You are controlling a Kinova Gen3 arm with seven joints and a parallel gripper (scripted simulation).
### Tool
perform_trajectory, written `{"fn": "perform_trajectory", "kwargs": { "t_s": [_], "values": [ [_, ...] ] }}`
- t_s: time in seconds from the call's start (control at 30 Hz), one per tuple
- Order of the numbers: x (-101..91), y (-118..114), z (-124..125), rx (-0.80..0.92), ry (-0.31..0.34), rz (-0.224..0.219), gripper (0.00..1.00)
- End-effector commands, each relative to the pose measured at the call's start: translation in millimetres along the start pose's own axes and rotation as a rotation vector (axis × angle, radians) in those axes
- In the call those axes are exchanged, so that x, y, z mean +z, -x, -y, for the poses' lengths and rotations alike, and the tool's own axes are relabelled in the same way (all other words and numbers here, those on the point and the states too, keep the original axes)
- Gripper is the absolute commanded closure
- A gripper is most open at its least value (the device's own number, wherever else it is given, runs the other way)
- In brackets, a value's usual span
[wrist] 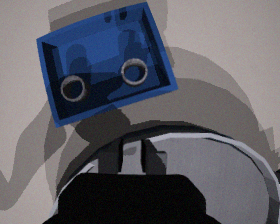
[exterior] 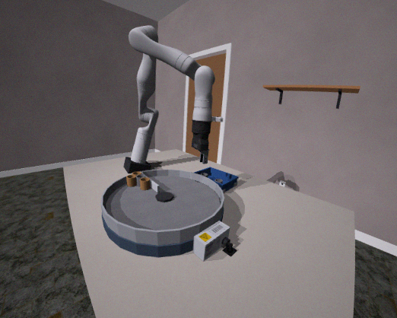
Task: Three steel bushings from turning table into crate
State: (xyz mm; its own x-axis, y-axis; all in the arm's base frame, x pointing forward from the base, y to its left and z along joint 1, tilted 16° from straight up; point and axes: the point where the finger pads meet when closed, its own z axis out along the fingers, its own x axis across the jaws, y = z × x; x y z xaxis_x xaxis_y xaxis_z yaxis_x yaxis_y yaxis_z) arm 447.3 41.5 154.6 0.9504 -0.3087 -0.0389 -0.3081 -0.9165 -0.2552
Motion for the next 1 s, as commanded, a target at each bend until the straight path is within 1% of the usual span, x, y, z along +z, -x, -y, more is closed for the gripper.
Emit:
{"fn": "perform_trajectory", "kwargs": {
  "t_s": [0.0,0.23,0.4,0.8,0.97],
  "values": [
    [-3.4,-2,-8,0.035,-0.007,-0.009,0.55],
    [-3.4,-2,-8,0.035,-0.007,-0.009,0.55],
    [-1.3,7,-62,0.17,0.001,-0.006,0.55],
    [-1.3,7,-62,0.17,0.001,-0.006,0.55],
    [0.2,16,-116,0.304,0.009,-0.003,0.55]
  ]
}}
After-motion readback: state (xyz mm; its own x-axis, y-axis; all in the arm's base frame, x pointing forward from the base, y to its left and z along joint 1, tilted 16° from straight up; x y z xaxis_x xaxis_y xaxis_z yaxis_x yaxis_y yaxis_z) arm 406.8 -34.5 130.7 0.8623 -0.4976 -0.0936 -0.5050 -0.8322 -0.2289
